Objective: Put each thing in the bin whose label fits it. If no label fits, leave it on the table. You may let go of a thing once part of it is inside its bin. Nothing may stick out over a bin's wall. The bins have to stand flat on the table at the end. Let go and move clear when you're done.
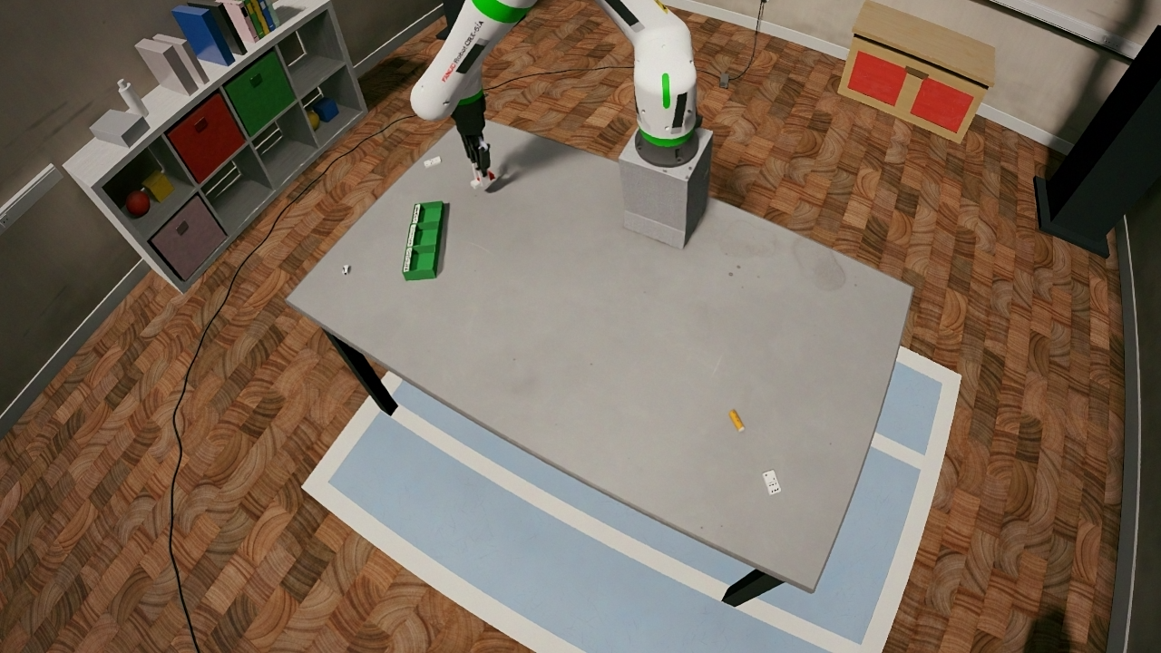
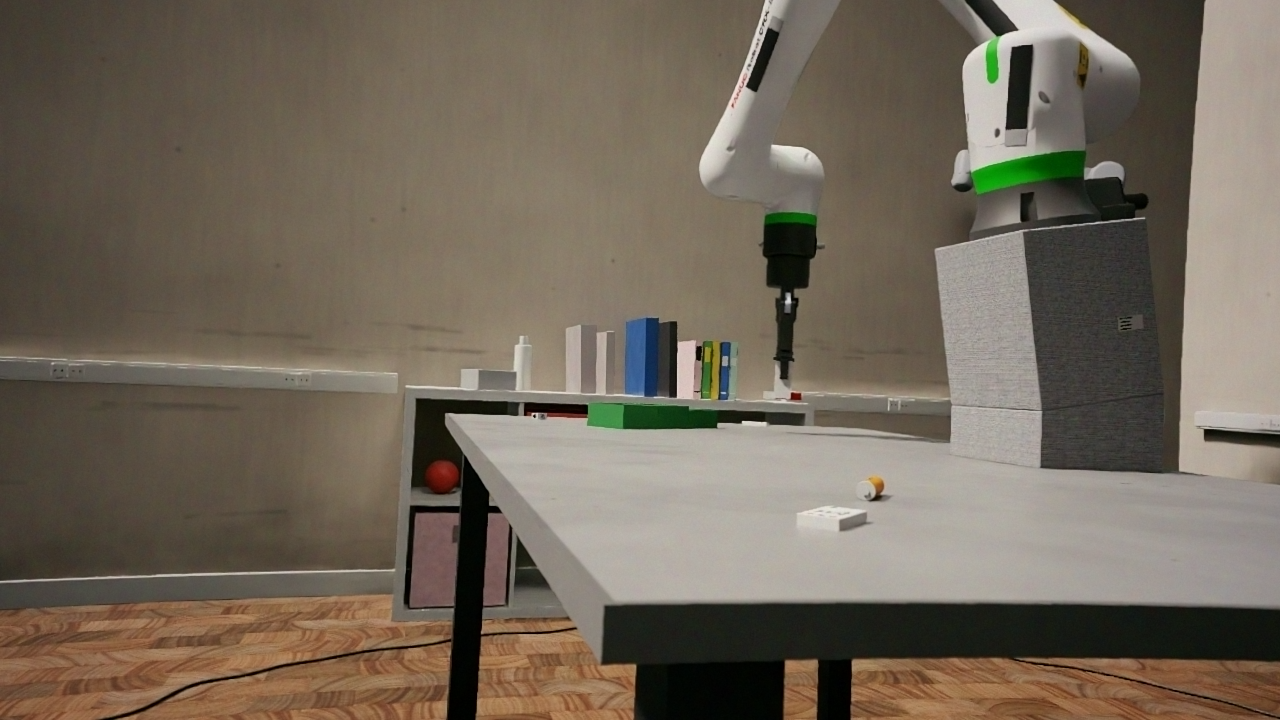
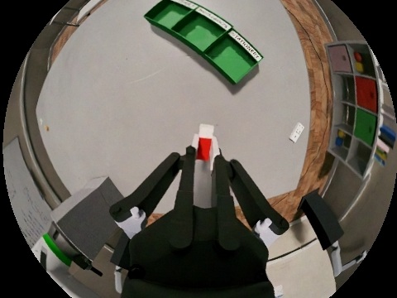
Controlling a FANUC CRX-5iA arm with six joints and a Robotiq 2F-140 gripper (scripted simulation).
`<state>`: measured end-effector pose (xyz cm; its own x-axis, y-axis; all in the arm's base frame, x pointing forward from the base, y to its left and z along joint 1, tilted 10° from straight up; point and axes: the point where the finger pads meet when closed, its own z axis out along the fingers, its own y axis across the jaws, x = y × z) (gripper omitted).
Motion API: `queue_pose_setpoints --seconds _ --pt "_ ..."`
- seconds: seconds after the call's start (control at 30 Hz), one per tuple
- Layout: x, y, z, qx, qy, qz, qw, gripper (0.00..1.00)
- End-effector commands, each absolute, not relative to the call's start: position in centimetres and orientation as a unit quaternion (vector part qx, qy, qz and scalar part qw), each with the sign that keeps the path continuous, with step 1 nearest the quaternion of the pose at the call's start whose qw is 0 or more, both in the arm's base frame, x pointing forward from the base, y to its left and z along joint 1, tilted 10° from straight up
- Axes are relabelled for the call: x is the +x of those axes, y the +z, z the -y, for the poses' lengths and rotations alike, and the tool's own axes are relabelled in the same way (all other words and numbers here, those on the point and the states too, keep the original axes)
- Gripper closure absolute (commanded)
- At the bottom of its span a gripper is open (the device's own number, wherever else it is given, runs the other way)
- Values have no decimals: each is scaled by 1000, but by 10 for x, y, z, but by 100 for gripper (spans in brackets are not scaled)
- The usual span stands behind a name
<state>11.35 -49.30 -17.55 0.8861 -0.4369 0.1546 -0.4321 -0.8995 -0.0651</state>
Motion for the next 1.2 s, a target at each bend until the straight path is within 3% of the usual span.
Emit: queue_pose_setpoints --seconds 0.0,0.47,0.97,1.17 --pt "124 -174 501 -971 -83 -224 14 80" --pt "184 -163 546 -971 -83 -224 14 80" --pt "246 -152 592 -996 -82 39 -11 80" --pt "247 -152 594 -991 -80 110 -18 80"
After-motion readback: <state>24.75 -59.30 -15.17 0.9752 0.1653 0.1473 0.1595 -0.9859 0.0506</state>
